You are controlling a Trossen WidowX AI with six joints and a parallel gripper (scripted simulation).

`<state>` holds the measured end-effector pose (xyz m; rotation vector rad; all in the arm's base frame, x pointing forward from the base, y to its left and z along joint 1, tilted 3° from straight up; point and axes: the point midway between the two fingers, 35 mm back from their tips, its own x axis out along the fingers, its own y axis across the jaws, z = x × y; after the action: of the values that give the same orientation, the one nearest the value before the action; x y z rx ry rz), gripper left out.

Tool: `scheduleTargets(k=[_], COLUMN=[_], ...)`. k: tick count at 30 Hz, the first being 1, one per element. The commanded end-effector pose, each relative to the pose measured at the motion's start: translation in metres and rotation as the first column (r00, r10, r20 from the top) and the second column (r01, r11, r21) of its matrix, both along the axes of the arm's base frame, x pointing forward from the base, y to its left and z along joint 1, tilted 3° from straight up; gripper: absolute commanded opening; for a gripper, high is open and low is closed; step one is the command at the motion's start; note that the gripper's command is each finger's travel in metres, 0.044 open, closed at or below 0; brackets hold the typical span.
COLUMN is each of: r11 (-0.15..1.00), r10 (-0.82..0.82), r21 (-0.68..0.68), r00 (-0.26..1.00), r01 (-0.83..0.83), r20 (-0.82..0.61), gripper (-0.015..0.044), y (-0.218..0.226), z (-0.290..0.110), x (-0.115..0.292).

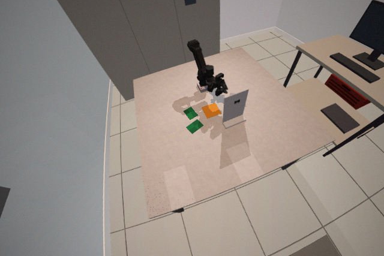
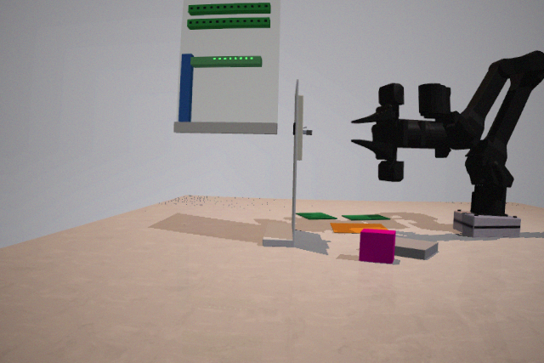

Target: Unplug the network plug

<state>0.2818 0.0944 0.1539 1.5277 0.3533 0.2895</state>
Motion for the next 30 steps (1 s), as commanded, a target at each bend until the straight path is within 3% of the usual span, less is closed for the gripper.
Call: scheduleTargets(k=[1, 30], r11=[1.0, 1.0], r10=[0.002, 0.001], r21=[0.008, 0.01], r00=[1.0, 1.0], r01=[-0.002, -0.002], r20=[0.005, 0.011], gripper=[0.0156, 0.0156], y=[0.001, 0.007], z=[0.002, -0.003], x=[0.007, 0.046])
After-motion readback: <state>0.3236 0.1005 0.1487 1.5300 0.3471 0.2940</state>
